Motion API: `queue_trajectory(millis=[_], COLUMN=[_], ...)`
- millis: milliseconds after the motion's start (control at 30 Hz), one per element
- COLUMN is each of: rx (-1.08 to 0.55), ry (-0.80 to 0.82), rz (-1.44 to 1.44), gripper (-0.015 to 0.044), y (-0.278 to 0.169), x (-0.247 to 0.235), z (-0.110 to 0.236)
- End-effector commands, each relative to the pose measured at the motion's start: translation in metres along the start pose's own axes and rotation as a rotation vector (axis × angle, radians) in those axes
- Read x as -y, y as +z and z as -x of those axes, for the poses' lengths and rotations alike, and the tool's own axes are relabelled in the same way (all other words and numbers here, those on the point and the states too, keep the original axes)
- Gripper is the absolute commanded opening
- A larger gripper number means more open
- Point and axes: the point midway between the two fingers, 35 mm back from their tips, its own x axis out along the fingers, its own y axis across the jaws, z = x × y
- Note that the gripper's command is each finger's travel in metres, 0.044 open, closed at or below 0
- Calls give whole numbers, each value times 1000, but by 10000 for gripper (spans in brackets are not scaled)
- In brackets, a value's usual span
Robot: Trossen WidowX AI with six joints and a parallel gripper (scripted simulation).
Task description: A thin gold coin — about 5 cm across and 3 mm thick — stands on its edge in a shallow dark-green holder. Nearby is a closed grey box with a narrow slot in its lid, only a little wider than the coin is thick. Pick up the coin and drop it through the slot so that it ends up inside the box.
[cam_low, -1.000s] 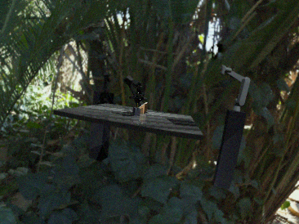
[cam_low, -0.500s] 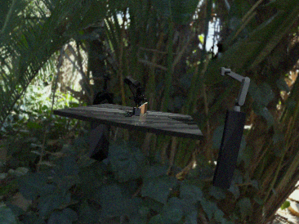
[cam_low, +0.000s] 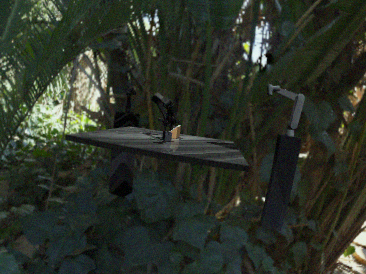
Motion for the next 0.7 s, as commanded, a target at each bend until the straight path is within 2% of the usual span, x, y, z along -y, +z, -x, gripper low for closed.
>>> queue_trajectory(millis=[0, 133, 233, 300, 667], rx=[1, 1, 1, 1, 1], ry=[1, 1, -1, -2, -2], rz=[-4, -4, 0, 2, 2], gripper=[266, 371, 440, 440, 440], y=[0, 0, -2, -3, -3], x=[0, 0, -1, -1, -1], z=[10, 19, 51, 61, 61])
